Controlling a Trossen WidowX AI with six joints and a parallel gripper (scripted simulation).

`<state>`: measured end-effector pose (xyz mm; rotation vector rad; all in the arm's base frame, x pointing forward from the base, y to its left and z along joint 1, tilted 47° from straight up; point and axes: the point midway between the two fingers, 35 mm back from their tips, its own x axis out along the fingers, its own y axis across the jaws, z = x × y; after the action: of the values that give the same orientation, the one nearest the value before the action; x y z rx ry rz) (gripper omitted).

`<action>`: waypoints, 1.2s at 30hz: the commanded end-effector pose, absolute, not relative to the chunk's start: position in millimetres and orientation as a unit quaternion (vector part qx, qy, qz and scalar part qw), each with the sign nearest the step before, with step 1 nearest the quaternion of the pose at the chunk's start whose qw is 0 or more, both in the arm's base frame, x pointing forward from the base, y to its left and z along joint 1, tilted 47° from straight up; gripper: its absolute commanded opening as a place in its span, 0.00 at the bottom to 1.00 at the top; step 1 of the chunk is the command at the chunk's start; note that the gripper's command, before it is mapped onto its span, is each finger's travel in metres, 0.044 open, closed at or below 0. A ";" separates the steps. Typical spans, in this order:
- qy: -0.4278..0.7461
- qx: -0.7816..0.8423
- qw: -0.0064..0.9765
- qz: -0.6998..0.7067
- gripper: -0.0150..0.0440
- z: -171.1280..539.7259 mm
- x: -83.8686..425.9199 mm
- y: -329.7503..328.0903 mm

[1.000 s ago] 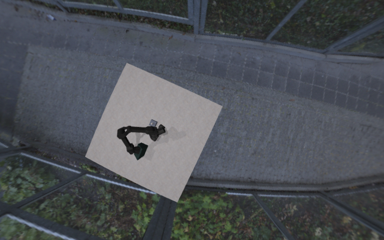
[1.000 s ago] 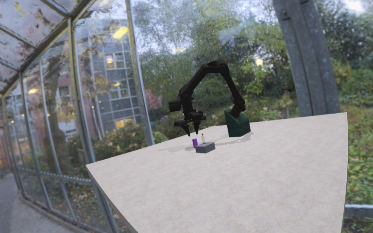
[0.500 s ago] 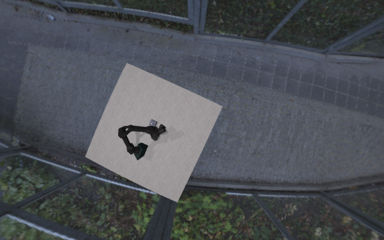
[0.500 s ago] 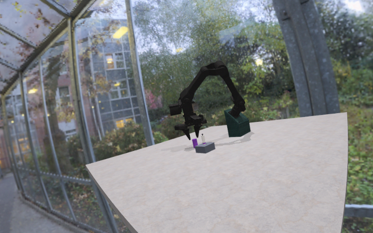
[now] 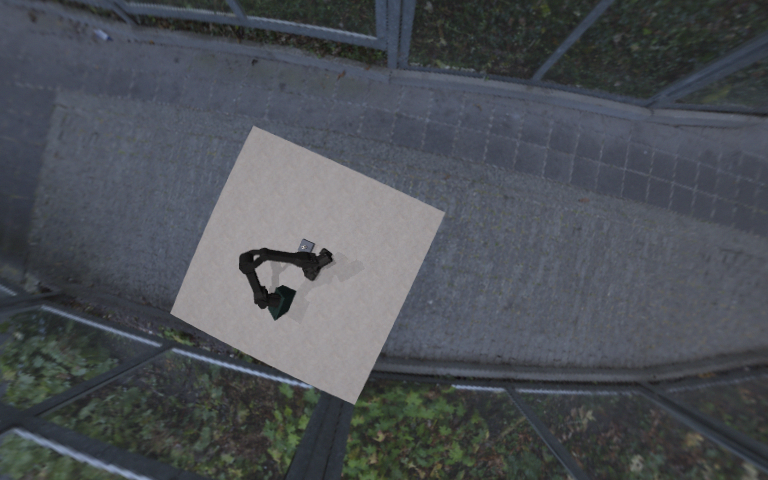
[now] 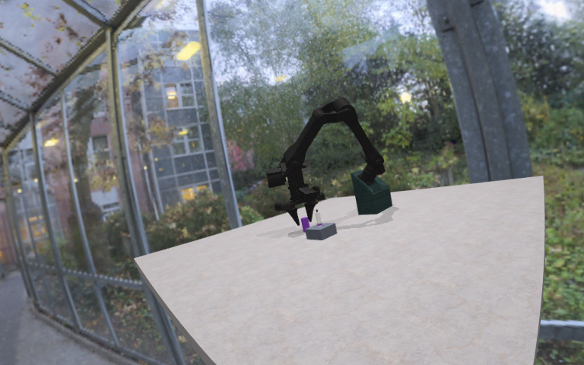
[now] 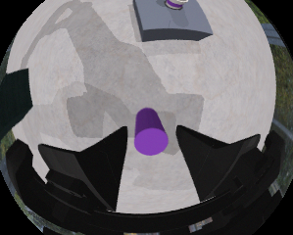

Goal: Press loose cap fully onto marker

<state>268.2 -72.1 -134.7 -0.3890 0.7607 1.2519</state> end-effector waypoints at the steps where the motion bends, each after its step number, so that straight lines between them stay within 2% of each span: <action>1: 0.346 -0.170 0.727 0.568 0.66 -139.7 266.6 -64.5; 7: 0.346 -0.170 0.727 0.569 0.66 -144.3 266.9 -59.2; 11: 0.346 -0.170 0.727 0.569 0.48 -144.3 267.4 -59.3; 20: 0.346 -0.170 0.727 0.569 0.38 -144.4 268.1 -59.5; 23: 0.346 -0.170 0.727 0.568 0.25 -141.5 268.0 -63.0; 36: 0.347 -0.171 0.726 0.568 0.25 -113.2 263.7 -93.8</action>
<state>263.4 -83.5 -121.2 -0.3654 0.7680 1.2530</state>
